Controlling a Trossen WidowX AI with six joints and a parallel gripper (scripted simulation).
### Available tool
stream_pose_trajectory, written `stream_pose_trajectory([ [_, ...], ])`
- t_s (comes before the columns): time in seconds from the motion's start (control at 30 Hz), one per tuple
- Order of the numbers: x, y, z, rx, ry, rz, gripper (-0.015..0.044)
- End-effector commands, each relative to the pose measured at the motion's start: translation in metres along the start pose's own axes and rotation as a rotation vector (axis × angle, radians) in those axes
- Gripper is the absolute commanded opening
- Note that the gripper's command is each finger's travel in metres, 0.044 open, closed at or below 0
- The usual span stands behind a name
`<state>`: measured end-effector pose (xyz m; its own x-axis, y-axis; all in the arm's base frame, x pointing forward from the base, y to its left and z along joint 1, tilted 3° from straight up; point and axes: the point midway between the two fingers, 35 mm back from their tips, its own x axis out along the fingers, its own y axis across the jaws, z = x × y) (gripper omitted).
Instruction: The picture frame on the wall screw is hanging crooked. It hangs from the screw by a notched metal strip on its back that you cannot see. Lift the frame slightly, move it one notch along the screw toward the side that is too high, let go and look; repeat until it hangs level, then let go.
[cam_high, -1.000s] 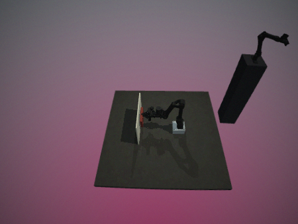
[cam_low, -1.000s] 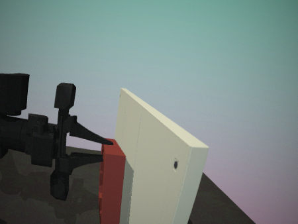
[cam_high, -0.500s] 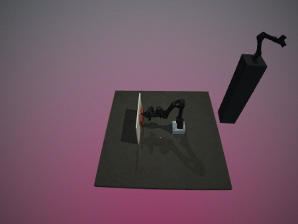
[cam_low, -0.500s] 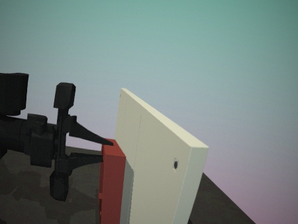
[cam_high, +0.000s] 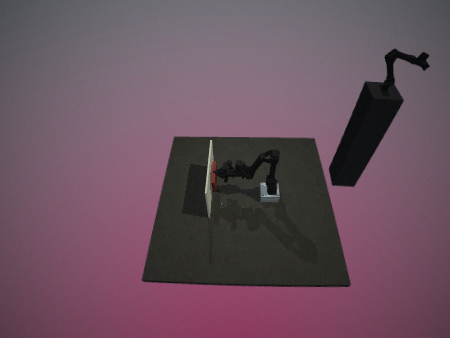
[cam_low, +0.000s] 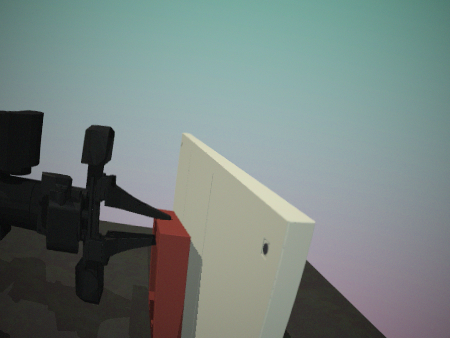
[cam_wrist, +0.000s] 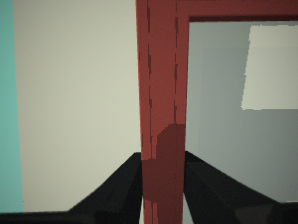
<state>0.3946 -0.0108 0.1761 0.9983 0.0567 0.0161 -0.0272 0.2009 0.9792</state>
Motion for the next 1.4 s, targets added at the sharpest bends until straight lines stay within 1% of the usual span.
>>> stream_pose_trajectory([
  [0.0, 0.0006, 0.0029, 0.0005, 0.003, 0.000, 0.014, 0.0000],
  [1.03, 0.0008, -0.0051, 0.0009, 0.005, -0.002, 0.002, 0.0000],
  [1.37, 0.0009, -0.0059, 0.0018, 0.062, -0.001, 0.002, 0.0000],
])
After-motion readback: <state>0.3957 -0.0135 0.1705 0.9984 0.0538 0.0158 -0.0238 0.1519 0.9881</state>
